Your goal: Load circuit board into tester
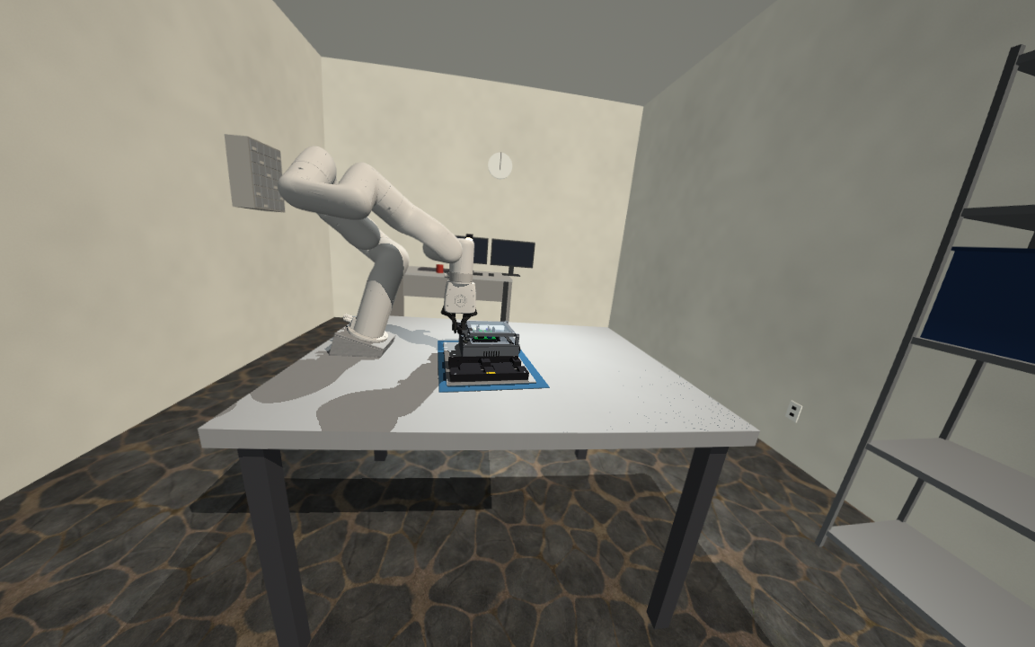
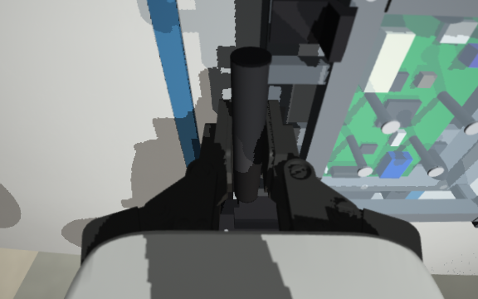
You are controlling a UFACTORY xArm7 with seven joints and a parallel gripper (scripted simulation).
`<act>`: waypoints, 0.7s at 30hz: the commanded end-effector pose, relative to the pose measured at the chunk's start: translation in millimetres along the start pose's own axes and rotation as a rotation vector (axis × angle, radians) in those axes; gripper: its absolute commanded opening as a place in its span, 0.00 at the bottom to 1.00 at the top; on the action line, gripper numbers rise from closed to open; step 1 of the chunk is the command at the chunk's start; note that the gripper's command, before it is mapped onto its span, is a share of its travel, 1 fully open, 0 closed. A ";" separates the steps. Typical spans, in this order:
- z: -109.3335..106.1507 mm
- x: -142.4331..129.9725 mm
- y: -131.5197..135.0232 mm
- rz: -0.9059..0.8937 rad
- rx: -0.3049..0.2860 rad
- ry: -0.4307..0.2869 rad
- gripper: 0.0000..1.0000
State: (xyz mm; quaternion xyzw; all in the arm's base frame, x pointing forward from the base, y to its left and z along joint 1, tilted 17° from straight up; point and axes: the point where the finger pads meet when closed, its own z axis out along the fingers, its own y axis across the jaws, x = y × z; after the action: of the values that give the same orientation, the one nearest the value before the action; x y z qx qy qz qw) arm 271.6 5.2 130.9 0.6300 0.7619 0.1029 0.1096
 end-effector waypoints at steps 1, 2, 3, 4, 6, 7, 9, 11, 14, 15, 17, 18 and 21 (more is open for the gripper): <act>-0.5 -0.4 0.8 0.000 -0.002 -0.001 0.00; -0.5 -0.4 0.8 0.000 -0.002 -0.001 0.00; -0.5 -0.4 0.8 0.000 -0.002 -0.001 0.51; -0.5 -0.4 0.8 0.000 -0.002 -0.001 0.51; -0.5 -0.4 0.8 0.000 -0.002 -0.001 0.51; -0.5 -0.4 0.8 0.000 -0.002 -0.001 0.51; -0.5 -0.4 0.8 0.000 -0.002 -0.001 0.51; -0.5 -0.4 0.8 0.000 -0.002 -0.001 0.51; -0.5 -0.4 0.8 0.000 -0.002 -0.001 0.51; -0.5 -0.4 0.8 0.000 -0.002 -0.001 0.51; -0.5 -0.4 0.8 0.000 -0.002 -0.001 0.51; -0.5 -0.4 0.8 0.000 -0.002 -0.001 0.51; -0.5 -0.4 0.8 0.000 -0.002 -0.001 0.51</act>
State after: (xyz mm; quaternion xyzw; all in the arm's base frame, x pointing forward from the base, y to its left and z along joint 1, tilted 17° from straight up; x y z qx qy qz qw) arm 268.2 5.1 127.4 0.6298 0.7633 0.0971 0.1063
